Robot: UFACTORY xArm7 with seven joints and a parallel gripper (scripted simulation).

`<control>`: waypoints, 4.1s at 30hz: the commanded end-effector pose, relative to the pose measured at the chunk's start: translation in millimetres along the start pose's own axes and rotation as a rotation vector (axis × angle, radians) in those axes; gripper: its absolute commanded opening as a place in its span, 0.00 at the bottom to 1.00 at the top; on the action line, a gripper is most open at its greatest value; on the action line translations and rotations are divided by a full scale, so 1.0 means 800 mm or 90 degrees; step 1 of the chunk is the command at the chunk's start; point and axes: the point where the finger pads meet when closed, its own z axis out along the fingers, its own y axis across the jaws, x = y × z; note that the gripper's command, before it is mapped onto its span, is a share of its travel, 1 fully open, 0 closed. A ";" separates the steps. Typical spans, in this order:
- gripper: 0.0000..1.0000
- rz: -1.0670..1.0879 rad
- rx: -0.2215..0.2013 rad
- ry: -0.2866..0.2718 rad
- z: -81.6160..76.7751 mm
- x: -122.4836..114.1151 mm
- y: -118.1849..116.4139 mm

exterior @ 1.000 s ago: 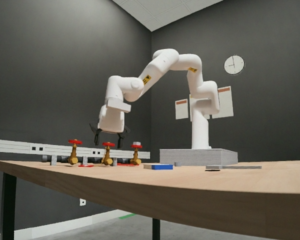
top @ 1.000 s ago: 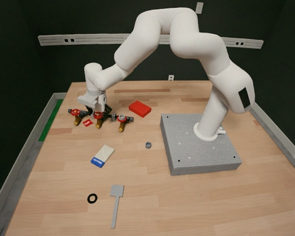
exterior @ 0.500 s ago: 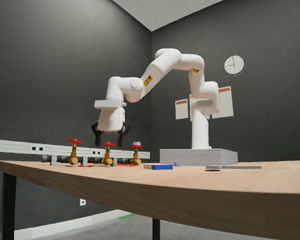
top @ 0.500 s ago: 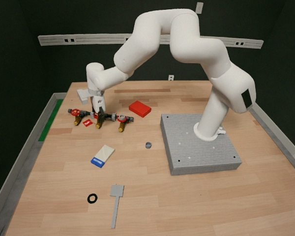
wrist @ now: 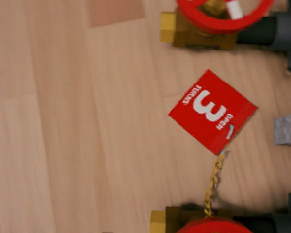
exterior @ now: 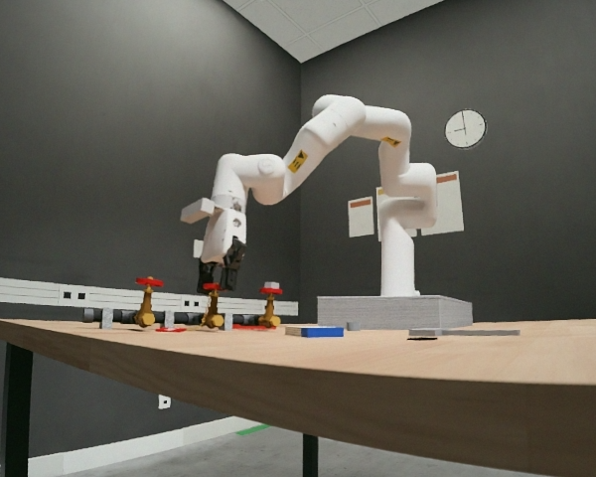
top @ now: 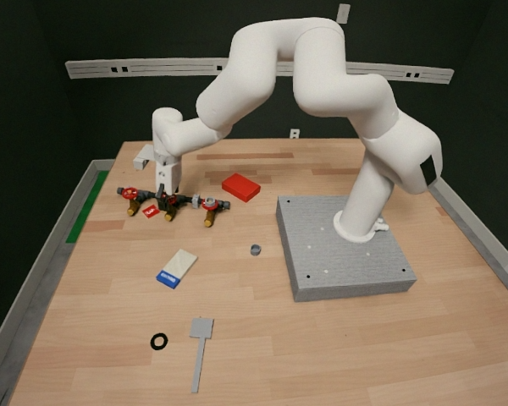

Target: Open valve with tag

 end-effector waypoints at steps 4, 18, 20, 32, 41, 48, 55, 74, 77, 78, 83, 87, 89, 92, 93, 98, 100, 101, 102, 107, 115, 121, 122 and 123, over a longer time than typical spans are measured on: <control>1.00 0.258 -0.012 0.002 -0.002 0.002 0.000; 1.00 0.626 -0.022 0.004 -0.002 0.002 0.000; 1.00 0.708 -0.030 0.000 -0.002 0.002 0.000; 1.00 0.808 -0.049 -0.010 -0.002 0.002 0.000; 0.00 0.808 -0.049 -0.010 -0.002 0.002 0.000; 0.00 0.808 -0.049 -0.010 -0.002 0.002 0.000; 0.00 0.808 -0.049 -0.010 -0.002 0.002 0.000; 0.00 0.735 -0.048 -0.013 -0.002 0.002 0.000; 0.00 0.685 -0.047 -0.015 -0.002 0.002 0.000; 0.00 0.665 -0.046 -0.015 -0.002 0.002 0.000; 0.00 0.540 -0.044 -0.019 -0.002 0.002 0.000; 0.00 0.480 -0.043 -0.021 -0.002 0.002 0.000; 0.00 0.413 -0.041 -0.023 -0.002 0.002 0.000; 0.00 0.304 -0.039 -0.027 -0.002 0.002 0.000; 0.00 0.273 -0.039 -0.028 -0.002 0.002 0.000; 0.00 0.131 -0.038 -0.033 -0.002 0.002 0.000; 0.00 0.072 -0.039 -0.035 -0.002 0.002 0.000; 0.00 0.042 -0.039 -0.036 -0.002 0.002 0.000; 0.00 0.013 -0.039 -0.038 -0.002 0.002 0.000; 0.00 -0.122 -0.036 -0.042 -0.002 0.002 0.000; 0.00 -0.354 -0.033 -0.051 -0.002 0.002 0.000; 0.00 -0.472 -0.031 -0.056 -0.002 0.002 0.000; 0.00 -0.558 -0.027 -0.058 -0.002 0.002 0.000; 0.00 -0.583 -0.027 -0.058 -0.002 0.002 0.000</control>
